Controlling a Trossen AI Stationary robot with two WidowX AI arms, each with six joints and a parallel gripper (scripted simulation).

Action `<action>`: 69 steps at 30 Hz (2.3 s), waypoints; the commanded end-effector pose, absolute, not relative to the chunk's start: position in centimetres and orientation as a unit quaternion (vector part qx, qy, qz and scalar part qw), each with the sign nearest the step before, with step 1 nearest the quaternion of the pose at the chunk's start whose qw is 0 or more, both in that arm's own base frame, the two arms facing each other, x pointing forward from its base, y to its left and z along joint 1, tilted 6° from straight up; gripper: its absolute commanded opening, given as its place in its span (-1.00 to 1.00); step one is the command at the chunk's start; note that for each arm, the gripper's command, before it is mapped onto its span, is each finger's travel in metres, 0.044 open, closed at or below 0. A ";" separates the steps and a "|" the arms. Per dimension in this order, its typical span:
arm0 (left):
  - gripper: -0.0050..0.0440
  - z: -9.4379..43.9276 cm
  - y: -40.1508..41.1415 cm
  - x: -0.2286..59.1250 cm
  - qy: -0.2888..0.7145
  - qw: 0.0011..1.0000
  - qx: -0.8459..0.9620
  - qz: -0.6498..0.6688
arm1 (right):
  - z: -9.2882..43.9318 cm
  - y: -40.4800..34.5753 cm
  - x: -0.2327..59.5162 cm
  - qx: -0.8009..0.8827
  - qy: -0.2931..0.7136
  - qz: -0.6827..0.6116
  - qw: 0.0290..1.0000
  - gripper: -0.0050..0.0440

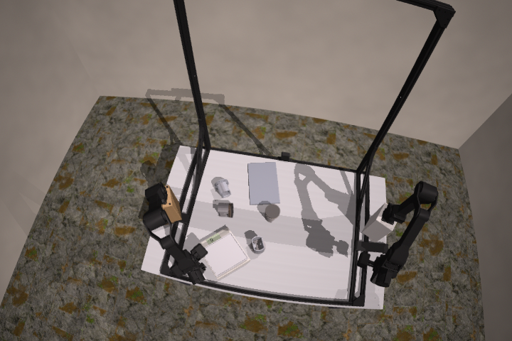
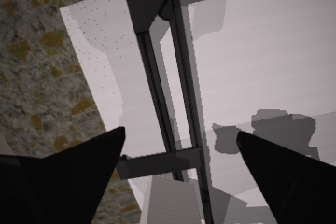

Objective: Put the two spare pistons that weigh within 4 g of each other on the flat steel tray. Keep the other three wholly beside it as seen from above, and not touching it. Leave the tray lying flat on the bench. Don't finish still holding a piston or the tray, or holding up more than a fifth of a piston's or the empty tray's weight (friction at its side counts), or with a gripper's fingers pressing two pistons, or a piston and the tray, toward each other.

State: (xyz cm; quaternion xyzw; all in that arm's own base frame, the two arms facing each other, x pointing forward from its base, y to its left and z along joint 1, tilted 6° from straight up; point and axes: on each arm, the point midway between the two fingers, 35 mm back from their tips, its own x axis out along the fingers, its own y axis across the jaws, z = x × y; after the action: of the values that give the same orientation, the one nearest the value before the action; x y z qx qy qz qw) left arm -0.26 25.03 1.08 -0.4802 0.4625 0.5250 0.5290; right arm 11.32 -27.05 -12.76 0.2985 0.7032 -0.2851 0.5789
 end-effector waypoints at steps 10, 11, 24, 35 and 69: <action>1.00 1.1 25.0 -0.2 0.463 0.530 -0.480 0.523 | -13.1 -26.9 11.1 0.298 0.707 -0.283 0.576 -0.15; 1.00 1.1 25.0 -0.2 0.463 0.530 -0.480 0.523 | -12.9 -26.8 11.1 0.298 0.707 -0.283 0.576 -0.15; 1.00 1.1 25.0 -0.2 0.463 0.530 -0.480 0.523 | -11.1 -26.6 11.1 0.298 0.707 -0.283 0.576 -0.15; 1.00 1.1 25.0 -0.2 0.463 0.530 -0.480 0.523 | -9.2 -26.4 11.0 0.298 0.707 -0.283 0.576 -0.15; 1.00 1.1 25.0 -0.2 0.463 0.530 -0.480 0.523 | -4.7 -26.1 11.0 0.297 0.703 -0.286 0.579 -0.15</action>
State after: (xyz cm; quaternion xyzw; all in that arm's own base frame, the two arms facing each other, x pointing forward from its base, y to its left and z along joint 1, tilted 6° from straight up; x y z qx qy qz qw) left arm -0.26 25.03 1.08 -0.4803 0.4626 0.5249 0.5290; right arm 10.95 -25.94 -5.25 0.2985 0.7065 -0.2811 0.5769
